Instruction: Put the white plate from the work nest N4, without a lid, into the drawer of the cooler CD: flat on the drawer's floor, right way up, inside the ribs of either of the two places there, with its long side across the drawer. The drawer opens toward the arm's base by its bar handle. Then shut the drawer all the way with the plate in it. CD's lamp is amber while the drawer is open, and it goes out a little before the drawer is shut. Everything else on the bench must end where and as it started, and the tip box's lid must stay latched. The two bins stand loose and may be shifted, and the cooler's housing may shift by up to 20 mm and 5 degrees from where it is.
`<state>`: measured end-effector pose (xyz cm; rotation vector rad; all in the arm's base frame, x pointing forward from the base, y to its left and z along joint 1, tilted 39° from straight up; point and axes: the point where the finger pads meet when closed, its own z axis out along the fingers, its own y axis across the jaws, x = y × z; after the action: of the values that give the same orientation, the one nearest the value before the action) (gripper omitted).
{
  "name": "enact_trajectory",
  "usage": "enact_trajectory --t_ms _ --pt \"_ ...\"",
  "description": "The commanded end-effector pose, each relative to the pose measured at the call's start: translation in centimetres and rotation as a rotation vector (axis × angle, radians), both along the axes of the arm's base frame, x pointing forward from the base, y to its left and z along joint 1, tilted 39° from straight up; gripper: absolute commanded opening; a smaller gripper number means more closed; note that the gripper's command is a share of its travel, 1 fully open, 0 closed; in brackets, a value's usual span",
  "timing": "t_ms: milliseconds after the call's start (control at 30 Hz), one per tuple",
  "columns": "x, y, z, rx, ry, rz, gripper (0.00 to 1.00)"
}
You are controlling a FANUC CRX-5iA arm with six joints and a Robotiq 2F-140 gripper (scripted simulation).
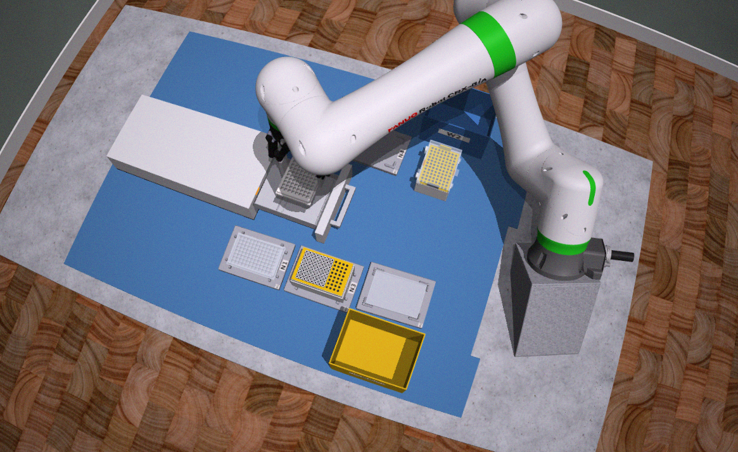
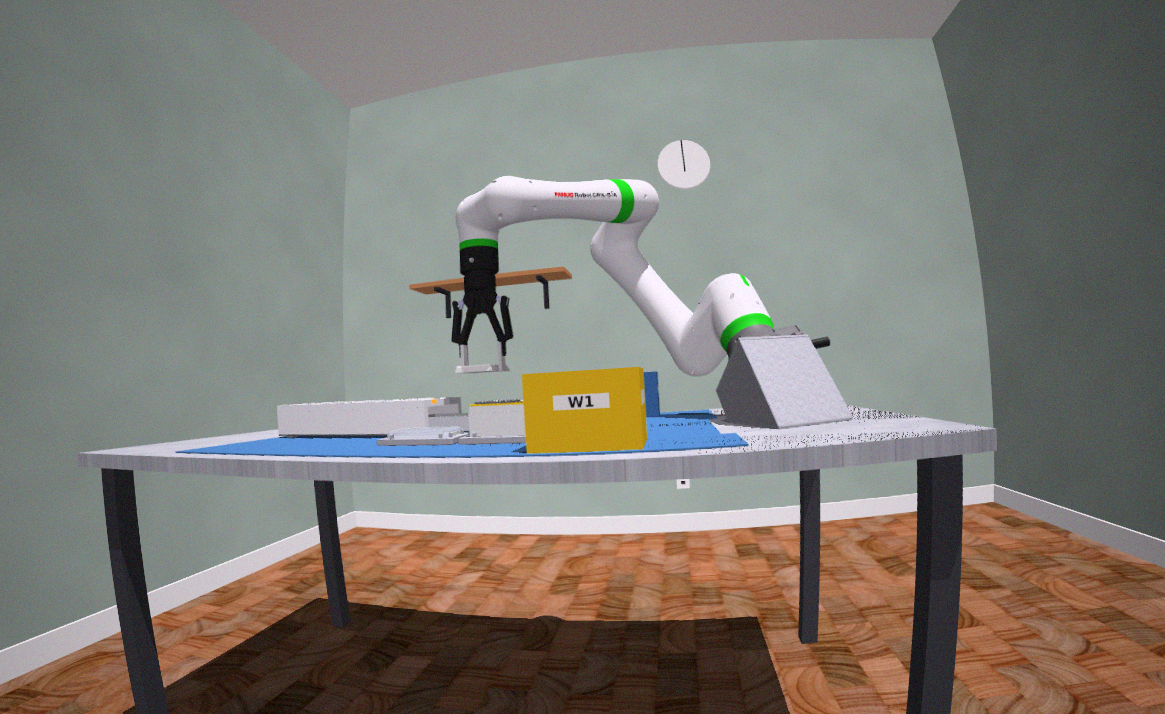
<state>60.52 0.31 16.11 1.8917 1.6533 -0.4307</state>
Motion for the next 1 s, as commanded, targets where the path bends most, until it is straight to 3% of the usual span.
enact_trajectory --t_ms 0,967 --pt "0.1 0.1 0.0 0.0 0.0 0.0 0.0" --pt "0.4 -1.5 -2.0 0.0 0.0 0.0 0.0"
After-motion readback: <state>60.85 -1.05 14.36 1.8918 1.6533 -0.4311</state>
